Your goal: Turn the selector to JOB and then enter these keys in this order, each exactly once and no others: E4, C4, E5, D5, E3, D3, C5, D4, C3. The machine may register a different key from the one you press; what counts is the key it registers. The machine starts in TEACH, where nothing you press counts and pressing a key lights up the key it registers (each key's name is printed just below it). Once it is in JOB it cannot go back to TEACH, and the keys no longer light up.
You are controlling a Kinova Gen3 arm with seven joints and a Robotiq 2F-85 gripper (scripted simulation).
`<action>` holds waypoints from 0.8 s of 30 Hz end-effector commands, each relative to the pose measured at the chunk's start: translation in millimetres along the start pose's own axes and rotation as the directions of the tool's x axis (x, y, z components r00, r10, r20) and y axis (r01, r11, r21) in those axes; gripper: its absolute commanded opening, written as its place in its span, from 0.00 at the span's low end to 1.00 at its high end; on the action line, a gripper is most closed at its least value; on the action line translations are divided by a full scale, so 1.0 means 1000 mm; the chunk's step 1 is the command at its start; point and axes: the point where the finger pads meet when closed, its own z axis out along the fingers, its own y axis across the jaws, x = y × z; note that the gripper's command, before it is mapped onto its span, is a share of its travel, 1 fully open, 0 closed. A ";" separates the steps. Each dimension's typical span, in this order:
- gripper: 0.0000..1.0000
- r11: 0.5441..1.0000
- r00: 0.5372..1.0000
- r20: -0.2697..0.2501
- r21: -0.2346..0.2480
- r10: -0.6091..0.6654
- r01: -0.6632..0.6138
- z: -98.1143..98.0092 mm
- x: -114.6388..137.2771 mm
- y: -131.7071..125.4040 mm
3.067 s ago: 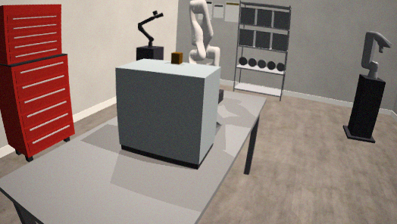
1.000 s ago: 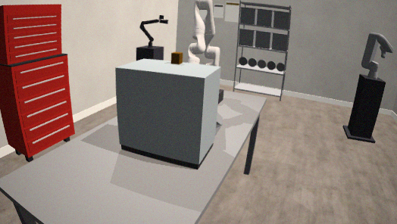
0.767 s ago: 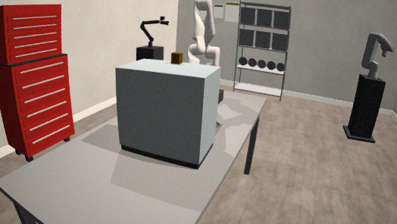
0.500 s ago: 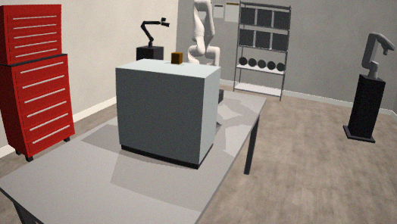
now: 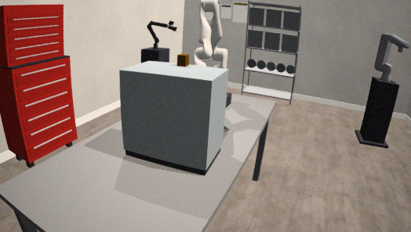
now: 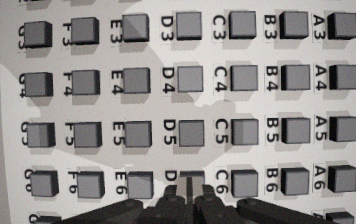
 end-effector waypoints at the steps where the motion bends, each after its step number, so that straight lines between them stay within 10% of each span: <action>1: 0.10 1.000 1.000 -0.001 -0.008 -0.005 0.005 0.001 0.001 0.004; 24: 0.10 1.000 1.000 -0.001 -0.009 -0.005 0.005 0.006 0.000 0.004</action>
